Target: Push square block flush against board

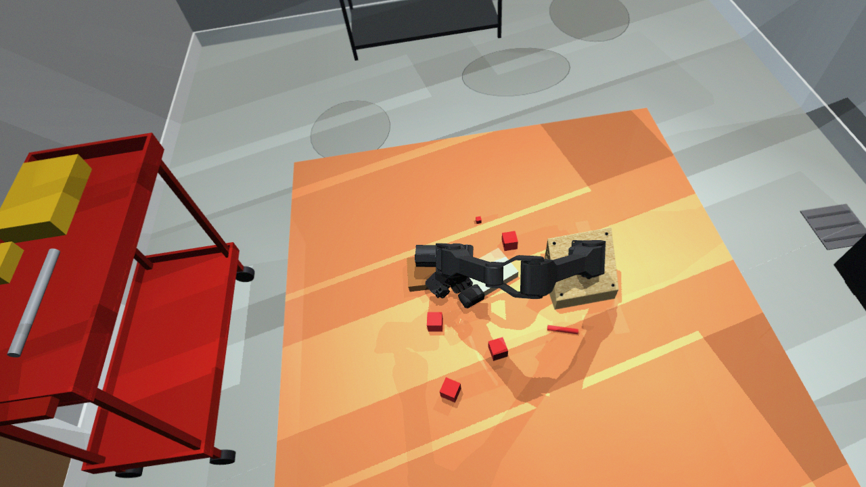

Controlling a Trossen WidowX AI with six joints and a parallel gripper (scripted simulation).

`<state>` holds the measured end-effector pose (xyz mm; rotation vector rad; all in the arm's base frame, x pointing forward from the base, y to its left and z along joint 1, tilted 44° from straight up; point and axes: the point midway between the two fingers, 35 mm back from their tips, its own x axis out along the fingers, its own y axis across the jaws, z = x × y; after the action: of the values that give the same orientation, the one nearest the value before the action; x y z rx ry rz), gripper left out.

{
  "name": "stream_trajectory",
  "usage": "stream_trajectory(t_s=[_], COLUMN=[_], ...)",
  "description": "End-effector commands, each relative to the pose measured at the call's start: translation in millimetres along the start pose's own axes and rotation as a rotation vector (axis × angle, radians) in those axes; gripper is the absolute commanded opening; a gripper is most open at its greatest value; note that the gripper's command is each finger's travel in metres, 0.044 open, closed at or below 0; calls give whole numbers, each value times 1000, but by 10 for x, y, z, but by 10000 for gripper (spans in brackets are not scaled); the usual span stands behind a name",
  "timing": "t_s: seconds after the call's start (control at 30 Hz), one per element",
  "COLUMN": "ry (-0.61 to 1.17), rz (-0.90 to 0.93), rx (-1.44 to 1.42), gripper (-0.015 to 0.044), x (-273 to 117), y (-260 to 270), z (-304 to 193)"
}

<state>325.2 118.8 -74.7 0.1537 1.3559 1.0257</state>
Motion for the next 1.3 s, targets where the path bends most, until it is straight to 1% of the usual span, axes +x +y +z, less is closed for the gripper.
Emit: stream_trajectory(t_s=[0.0, 0.57, 0.63, 0.7, 0.73, 0.97, 1.27], ry=[2, 1, 0, 1, 2, 2, 2], rz=[-1, -1, -5, -4, -4, -3, -3], rx=[0, -1, -2, -1, -1, 5, 292], gripper=[0, 0, 0, 0, 0, 0, 0], x=[5, 4, -126, -427, -519, -550, -562], y=[-3, 2, -16, -19, -16, -11, 142], z=[84, 350, 299, 299, 296, 292, 180])
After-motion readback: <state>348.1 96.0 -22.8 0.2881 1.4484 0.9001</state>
